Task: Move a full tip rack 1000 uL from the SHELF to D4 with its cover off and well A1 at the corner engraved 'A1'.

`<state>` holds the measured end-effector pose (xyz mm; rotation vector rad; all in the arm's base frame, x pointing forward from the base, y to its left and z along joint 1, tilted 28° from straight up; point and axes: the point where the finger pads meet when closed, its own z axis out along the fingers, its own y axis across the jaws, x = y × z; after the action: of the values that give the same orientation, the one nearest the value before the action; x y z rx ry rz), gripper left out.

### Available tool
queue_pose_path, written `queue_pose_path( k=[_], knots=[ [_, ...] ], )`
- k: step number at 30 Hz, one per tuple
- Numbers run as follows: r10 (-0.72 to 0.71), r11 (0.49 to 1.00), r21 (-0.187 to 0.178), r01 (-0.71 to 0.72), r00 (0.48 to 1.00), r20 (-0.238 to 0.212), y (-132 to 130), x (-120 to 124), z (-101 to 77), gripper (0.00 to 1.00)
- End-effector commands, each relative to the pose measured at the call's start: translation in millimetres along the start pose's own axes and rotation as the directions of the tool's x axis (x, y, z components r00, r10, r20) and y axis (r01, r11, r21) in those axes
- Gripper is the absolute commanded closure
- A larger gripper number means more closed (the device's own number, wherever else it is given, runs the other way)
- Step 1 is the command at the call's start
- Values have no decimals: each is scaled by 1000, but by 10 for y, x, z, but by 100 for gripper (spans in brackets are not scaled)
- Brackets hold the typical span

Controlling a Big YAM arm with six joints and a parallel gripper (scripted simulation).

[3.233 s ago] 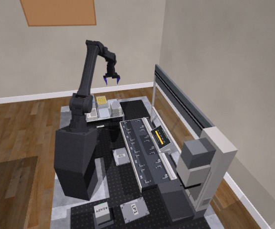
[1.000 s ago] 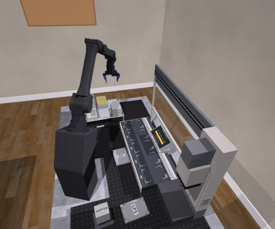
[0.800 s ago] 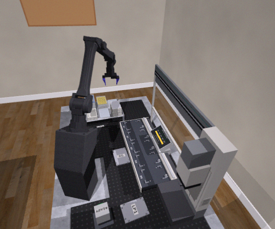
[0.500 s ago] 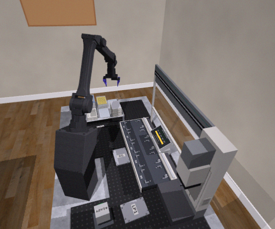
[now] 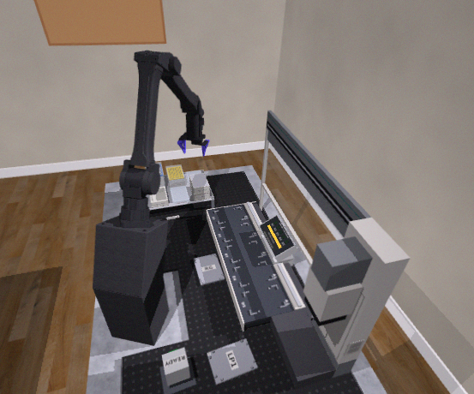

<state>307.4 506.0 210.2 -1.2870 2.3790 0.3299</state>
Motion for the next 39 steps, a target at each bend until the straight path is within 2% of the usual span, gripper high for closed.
queue_pose_path(
  k=[1,11,13,17,28,30,39],
  knots=[
    [107,994,-4,-107,992,72,-128,-54,-268,0],
    [302,953,-15,-302,951,68,-329,412,-230,0],
    [302,953,-15,-302,951,68,-329,412,-230,0],
    [377,926,-19,-377,924,65,-409,599,-215,0],
    [569,822,-28,-569,820,58,-631,1112,-178,0],
    [569,822,-28,-569,820,58,-631,1112,-178,0],
    [707,707,-34,-706,706,52,-812,1533,-150,0]
  ],
)
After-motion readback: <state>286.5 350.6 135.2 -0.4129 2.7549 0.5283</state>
